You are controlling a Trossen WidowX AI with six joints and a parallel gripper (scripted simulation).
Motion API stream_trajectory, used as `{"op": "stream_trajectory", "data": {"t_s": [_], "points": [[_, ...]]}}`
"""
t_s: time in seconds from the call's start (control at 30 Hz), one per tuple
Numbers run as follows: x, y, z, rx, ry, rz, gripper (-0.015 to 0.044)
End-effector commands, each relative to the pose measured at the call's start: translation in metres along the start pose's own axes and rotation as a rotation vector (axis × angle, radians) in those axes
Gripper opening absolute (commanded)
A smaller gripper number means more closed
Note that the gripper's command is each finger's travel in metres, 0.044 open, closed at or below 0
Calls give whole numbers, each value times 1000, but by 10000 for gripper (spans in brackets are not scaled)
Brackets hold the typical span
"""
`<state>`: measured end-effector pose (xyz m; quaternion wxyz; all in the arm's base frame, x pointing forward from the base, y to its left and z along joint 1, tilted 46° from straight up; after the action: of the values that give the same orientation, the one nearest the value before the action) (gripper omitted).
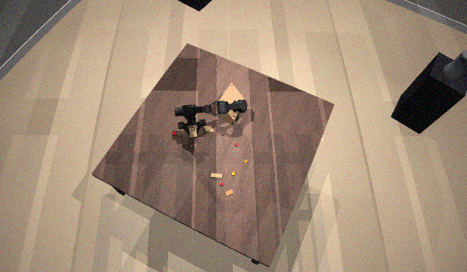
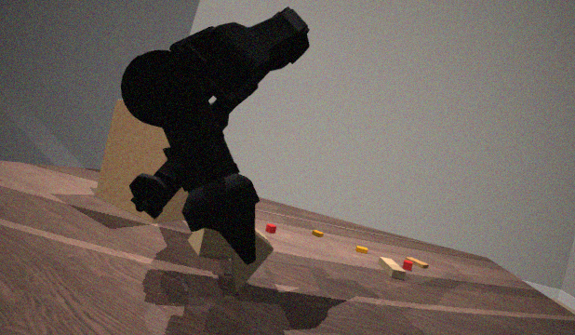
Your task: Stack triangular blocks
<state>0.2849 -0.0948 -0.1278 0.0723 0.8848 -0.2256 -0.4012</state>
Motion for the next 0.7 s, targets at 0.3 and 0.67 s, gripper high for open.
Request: {"op": "stream_trajectory", "data": {"t_s": [0.3, 0.67], "points": [[3, 4, 23, 179, 1, -42, 79], [3, 4, 23, 179, 1, -42, 368]]}}
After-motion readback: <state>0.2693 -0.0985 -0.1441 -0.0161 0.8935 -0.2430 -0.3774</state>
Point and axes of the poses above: the point midway between the two fingers, 35 mm back from their tips, its own y axis back along the fingers, its own x axis across the jaws, z = x × y, the point moved 6 cm from there along y, back along the fingers, and after that the axes turned 11 degrees about -y, right-handed, at the moved point
